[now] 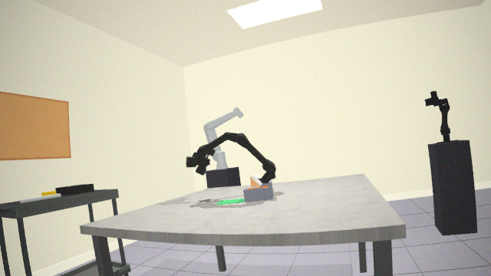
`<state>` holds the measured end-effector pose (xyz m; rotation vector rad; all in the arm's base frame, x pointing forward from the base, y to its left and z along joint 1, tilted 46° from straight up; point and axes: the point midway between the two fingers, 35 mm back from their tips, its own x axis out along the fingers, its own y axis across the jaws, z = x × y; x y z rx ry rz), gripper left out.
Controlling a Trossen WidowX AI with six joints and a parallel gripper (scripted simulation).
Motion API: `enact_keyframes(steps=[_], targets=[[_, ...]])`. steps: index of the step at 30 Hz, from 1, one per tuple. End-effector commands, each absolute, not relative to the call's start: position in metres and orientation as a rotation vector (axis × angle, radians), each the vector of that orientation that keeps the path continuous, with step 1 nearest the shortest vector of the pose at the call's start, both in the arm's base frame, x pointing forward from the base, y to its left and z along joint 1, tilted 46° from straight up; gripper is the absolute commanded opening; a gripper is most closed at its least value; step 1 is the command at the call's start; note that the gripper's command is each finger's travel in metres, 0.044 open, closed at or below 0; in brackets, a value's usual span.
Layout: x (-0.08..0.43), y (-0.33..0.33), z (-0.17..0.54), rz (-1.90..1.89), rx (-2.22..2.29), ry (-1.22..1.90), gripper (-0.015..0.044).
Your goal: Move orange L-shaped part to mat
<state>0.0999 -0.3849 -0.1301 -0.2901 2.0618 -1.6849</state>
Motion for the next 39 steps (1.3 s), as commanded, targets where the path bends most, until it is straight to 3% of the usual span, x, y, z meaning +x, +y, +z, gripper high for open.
enact_keyframes(steps=[1,9,24,35,39], targets=[[0.102,-0.384,-0.129,-1.673,-0.281,2.067,0.0374],[0.162,-0.329,-0.079,-1.162,0.019,2.191,0.018],[0.242,-0.141,0.04,0.001,0.298,1.992,0.018],[0.235,0.008,0.143,0.748,0.331,1.543,0.018],[0.229,0.028,0.159,0.847,0.332,1.456,0.018]])
